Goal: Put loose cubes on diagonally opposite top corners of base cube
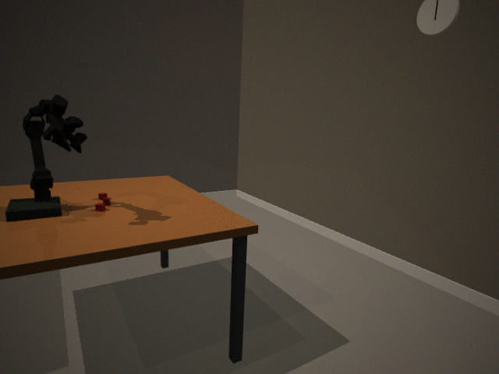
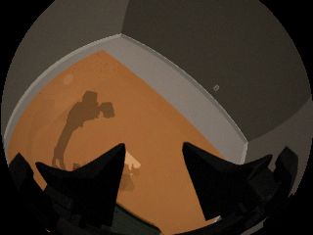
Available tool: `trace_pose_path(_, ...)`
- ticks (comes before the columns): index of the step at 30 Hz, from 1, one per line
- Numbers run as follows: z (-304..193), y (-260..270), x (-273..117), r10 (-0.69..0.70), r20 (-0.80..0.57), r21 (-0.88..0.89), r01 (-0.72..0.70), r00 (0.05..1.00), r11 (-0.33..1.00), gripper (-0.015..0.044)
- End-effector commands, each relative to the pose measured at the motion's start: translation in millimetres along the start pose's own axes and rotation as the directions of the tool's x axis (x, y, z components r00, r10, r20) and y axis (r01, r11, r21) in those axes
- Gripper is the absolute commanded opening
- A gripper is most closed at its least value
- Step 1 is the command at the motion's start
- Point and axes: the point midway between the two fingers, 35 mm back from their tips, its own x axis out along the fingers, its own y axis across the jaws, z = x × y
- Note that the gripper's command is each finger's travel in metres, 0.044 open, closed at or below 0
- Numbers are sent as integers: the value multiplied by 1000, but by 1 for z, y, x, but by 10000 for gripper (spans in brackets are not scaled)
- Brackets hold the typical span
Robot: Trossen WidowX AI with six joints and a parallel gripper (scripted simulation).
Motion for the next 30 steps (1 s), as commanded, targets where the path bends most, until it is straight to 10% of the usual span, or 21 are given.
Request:
trace_pose_path(1,-11,38,24,98,-95,-164,-113,991,980,265)
trace_pose_path(16,-70,174,64,288,-454,-641,-534,843,552,265)
trace_pose_path(25,-120,239,60,249,-652,-720,-688,716,94,265)
trace_pose_path(30,-125,243,59,241,-665,-718,-694,707,57,265)
